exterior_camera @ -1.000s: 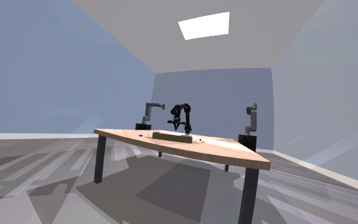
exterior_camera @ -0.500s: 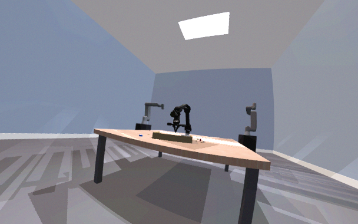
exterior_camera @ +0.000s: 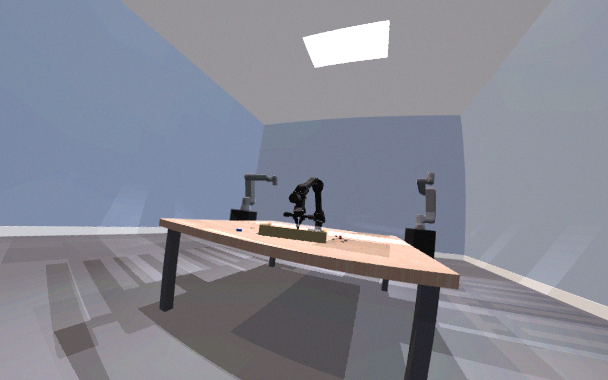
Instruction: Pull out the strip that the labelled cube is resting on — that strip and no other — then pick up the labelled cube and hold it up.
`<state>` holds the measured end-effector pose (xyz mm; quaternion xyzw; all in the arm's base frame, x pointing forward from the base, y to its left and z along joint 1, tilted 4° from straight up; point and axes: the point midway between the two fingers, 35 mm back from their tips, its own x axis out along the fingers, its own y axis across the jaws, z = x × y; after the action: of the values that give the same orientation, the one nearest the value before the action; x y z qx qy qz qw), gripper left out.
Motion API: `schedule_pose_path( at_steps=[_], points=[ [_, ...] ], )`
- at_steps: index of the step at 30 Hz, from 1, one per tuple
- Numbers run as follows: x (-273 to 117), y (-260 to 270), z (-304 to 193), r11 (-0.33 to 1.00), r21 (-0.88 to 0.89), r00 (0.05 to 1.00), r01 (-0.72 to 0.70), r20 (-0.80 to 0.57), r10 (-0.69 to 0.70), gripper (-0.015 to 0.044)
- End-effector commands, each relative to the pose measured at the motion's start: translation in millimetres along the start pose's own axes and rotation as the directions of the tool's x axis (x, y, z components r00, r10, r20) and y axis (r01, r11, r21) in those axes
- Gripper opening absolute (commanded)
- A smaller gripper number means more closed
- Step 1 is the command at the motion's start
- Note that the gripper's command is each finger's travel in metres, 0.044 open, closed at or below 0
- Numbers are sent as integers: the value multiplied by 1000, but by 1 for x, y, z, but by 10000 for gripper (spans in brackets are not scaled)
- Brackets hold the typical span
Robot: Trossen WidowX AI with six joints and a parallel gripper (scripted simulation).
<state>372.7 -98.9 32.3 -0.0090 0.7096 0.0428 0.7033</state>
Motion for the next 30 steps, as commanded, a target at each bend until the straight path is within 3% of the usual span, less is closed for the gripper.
schedule_pose_path(
  at_steps=[1, 30],
  points=[
    [8, 0, -1, 1000, 3, 1000, 3, -4, -3, 0],
    [19, 1, -1, 1000, 3, 1000, 3, -4, -3, 0]
  ],
)
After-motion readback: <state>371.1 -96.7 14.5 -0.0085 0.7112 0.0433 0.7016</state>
